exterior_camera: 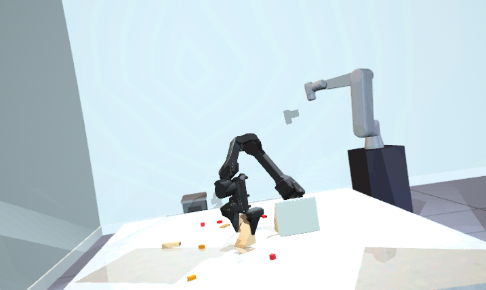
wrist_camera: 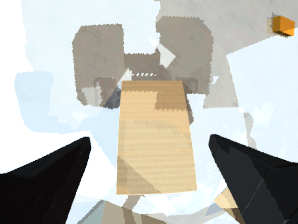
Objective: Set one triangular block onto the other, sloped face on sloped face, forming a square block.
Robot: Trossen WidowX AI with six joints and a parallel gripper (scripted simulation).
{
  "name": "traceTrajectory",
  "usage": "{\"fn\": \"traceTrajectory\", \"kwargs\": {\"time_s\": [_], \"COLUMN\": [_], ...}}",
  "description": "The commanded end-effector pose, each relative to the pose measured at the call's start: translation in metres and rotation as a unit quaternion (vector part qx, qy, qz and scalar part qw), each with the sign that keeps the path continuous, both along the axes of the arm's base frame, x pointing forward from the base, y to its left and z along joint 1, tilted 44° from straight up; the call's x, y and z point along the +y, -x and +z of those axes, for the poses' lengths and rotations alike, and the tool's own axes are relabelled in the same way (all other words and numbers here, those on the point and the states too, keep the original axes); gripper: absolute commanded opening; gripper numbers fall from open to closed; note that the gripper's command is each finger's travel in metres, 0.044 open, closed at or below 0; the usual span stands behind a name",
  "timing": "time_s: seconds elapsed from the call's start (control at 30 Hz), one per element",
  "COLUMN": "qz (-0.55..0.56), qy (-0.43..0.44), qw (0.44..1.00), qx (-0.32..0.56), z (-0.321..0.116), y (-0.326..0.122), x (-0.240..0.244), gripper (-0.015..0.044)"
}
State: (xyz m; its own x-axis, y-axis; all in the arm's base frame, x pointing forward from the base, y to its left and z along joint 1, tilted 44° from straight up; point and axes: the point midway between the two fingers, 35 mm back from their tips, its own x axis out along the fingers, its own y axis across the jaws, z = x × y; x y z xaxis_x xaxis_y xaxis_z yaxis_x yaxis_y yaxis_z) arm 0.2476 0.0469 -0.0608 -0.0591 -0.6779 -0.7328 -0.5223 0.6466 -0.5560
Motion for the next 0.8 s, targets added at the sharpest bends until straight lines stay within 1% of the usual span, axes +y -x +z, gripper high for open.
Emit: {"fn": "traceTrajectory", "kwargs": {"time_s": [0.0, 0.63, 0.77], "qz": [0.003, 0.002, 0.002], "qy": [0.003, 0.005, 0.005], "qw": [1.000, 1.000, 1.000], "qx": [0.002, 0.002, 0.002], "z": [-0.005, -0.023, -0.023], "y": [0.001, 0.006, 0.006], "x": [-0.006, -0.027, -0.027], "gripper": [0.0440, 0.0440, 0.0335]}}
